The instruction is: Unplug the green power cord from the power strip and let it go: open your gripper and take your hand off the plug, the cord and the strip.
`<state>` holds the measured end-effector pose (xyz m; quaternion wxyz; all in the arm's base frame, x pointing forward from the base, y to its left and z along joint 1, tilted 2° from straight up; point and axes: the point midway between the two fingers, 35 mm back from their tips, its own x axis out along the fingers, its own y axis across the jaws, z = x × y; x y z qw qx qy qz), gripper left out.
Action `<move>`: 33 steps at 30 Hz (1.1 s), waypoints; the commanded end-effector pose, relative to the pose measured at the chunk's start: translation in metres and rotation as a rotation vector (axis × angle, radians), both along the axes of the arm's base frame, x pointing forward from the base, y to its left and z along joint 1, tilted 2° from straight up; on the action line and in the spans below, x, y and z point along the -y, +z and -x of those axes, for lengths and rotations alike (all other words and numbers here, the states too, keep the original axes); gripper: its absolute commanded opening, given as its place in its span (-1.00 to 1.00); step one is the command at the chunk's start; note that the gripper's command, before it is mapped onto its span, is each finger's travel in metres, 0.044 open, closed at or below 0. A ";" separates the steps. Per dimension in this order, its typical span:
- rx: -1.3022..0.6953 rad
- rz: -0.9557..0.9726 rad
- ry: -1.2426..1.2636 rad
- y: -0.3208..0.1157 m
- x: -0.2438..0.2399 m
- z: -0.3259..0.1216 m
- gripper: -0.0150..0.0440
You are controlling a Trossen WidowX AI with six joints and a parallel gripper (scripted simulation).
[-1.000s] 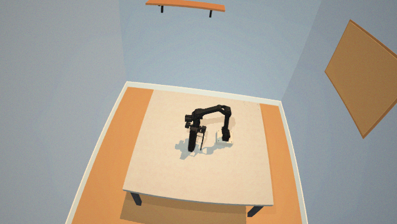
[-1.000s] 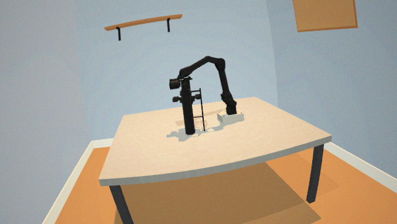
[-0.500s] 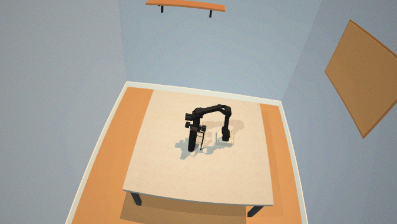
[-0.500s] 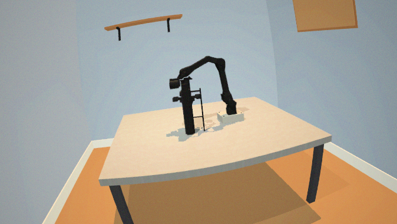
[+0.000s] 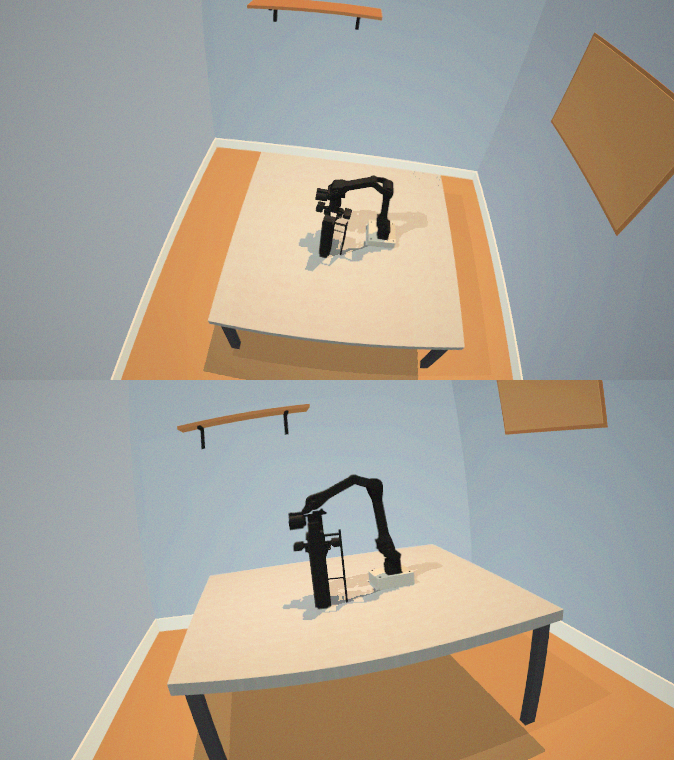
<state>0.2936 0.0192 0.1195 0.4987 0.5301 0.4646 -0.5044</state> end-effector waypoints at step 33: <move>-0.001 0.007 -0.005 0.013 0.058 0.005 1.00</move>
